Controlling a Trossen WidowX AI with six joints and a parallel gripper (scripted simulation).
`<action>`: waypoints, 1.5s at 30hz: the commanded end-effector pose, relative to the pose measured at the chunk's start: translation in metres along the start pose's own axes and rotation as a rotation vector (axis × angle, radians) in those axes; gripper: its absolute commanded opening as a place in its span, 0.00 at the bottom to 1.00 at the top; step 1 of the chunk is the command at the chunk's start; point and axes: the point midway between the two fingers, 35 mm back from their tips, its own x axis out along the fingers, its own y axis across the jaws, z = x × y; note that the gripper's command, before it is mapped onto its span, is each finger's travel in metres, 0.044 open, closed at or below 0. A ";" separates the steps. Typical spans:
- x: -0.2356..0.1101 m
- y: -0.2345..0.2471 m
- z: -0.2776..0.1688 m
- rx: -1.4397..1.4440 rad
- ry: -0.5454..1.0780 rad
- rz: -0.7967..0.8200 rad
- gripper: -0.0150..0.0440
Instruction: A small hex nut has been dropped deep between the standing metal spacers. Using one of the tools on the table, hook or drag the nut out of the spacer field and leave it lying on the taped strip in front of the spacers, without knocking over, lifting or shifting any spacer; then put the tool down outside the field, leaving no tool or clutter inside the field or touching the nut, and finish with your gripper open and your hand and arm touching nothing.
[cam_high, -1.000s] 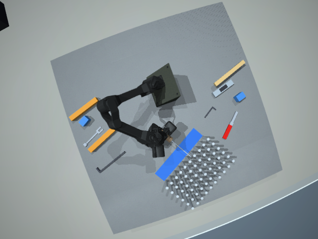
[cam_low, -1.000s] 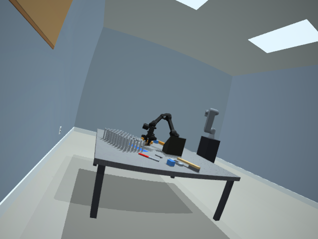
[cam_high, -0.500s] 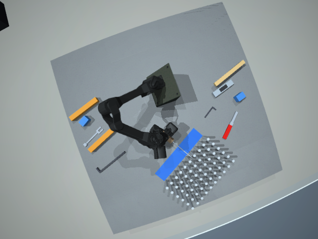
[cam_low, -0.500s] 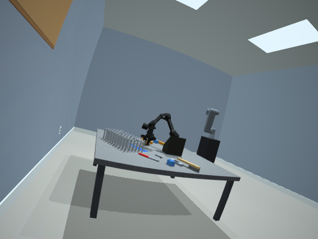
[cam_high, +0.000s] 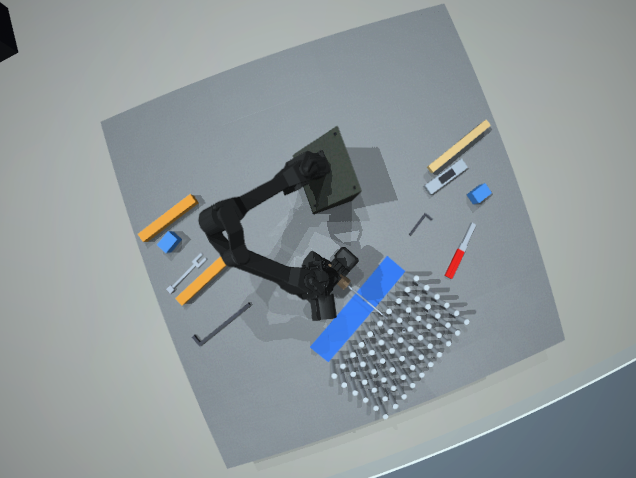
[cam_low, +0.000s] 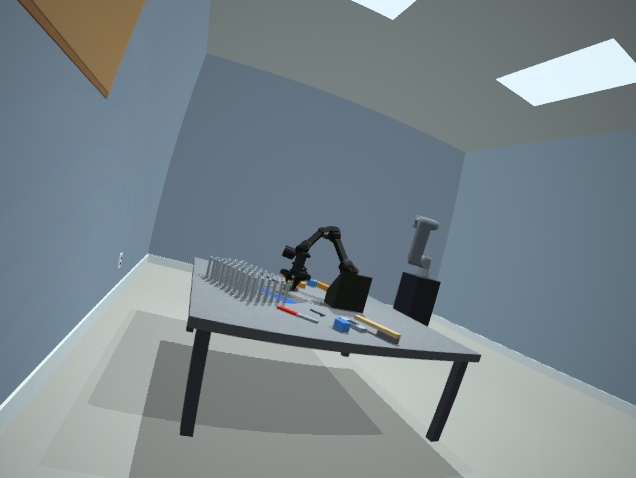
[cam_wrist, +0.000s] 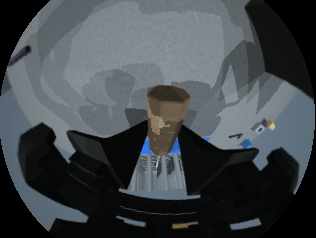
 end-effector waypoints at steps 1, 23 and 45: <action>0.000 0.001 -0.004 0.003 0.003 0.004 0.25; 0.005 0.001 -0.019 0.003 0.003 0.004 0.25; 0.009 0.001 -0.033 0.003 0.004 0.004 0.25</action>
